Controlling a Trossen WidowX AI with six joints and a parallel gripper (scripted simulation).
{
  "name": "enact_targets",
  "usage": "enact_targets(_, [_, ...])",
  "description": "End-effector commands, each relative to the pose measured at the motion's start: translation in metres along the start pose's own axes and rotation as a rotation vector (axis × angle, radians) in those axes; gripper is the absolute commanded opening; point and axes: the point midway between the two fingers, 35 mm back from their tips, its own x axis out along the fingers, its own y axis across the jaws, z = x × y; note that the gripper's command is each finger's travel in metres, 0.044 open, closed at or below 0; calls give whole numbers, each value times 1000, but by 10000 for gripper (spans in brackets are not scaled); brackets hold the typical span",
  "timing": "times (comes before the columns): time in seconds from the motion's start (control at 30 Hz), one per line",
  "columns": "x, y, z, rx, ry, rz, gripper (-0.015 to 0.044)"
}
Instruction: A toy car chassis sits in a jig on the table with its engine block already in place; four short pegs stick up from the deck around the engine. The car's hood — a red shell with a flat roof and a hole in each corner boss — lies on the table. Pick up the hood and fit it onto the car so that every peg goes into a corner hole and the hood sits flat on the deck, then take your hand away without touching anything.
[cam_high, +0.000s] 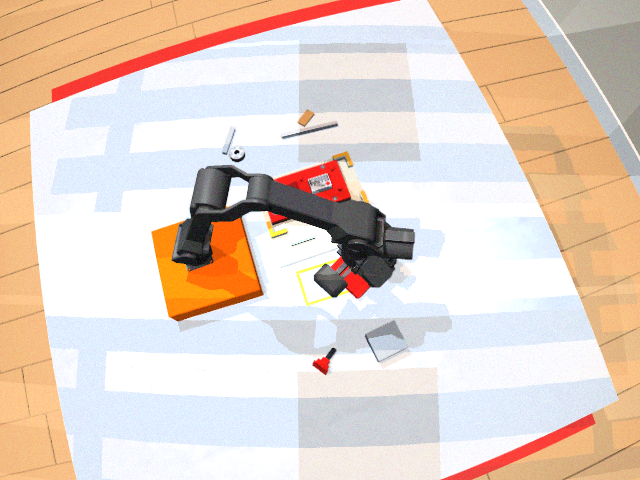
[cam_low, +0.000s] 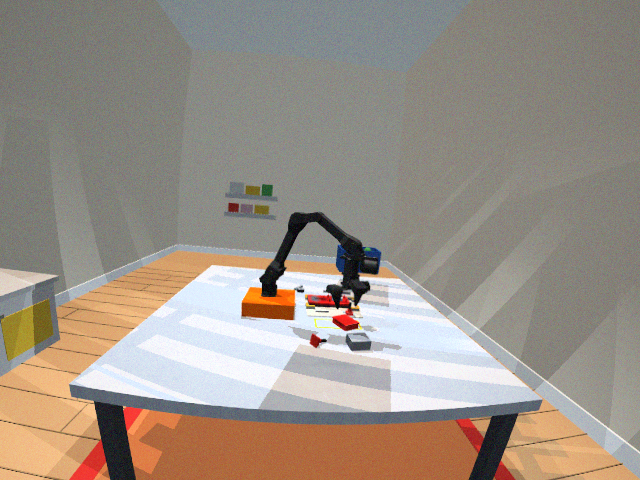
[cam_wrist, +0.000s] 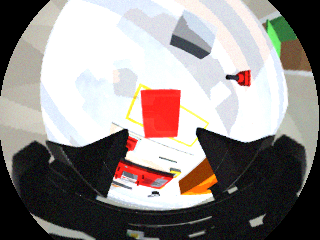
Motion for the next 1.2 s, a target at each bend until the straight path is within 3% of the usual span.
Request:
enact_targets(0.0, [4, 0, 0, -7, -2, -5, 440])
enact_targets(1.17, [33, 1, 2, -7, -2, -4, 440])
